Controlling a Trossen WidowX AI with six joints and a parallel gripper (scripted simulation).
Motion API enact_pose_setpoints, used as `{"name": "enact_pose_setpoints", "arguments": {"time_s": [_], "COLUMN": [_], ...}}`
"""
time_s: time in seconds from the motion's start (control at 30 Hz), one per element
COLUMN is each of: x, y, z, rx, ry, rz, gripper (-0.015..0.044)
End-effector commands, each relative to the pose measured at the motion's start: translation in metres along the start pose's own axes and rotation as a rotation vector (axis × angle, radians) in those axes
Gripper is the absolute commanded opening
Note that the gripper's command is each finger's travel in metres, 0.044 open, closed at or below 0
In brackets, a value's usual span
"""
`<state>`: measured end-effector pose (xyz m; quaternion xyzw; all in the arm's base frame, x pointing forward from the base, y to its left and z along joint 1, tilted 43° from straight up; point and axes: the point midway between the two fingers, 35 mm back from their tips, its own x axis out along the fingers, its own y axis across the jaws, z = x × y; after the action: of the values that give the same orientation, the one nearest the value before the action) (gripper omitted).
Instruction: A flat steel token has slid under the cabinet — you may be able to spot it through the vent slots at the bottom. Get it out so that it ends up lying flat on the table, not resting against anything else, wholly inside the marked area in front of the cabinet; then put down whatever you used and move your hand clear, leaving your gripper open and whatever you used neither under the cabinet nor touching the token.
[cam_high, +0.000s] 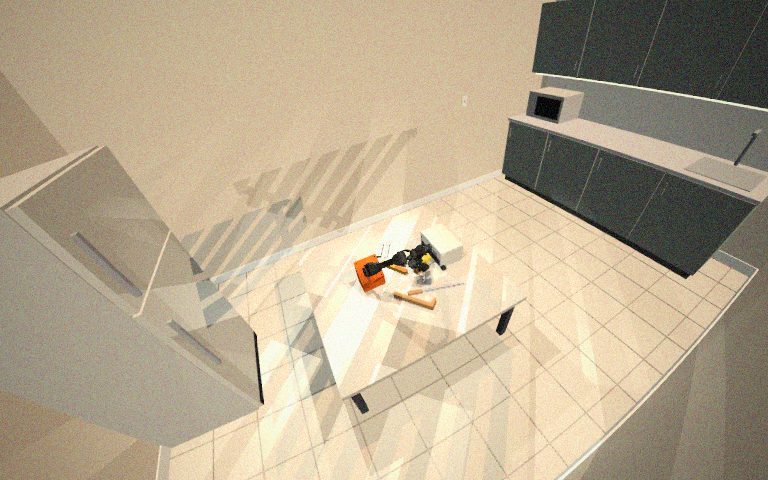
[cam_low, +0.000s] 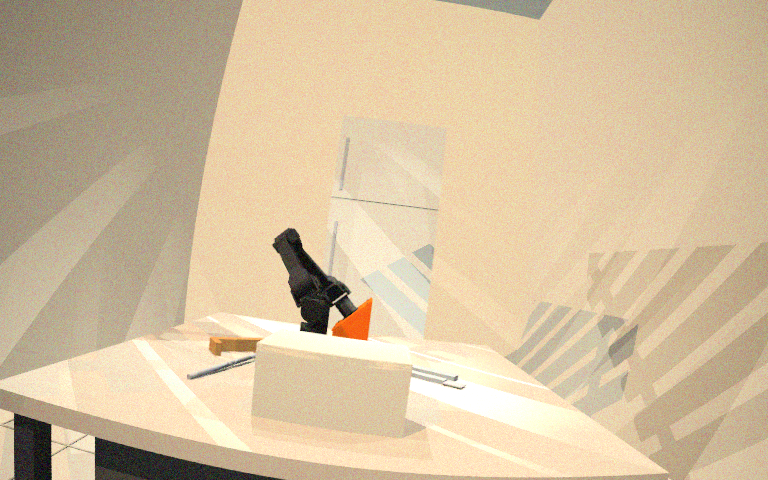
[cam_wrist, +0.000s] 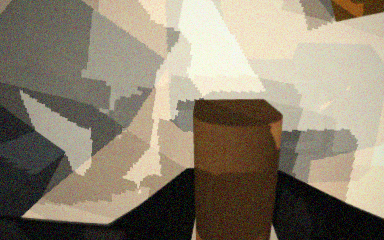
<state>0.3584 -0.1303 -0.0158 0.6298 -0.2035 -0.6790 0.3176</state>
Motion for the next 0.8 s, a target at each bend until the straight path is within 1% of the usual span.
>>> {"name": "enact_pose_setpoints", "arguments": {"time_s": [0.0,0.77], "x": [0.0,0.0], "y": [0.0,0.001], "z": [-0.005,-0.027], "rx": [0.004,0.005], "ry": [0.001,0.002], "rz": [0.001,0.001], "gripper": [0.0,0.0]}}
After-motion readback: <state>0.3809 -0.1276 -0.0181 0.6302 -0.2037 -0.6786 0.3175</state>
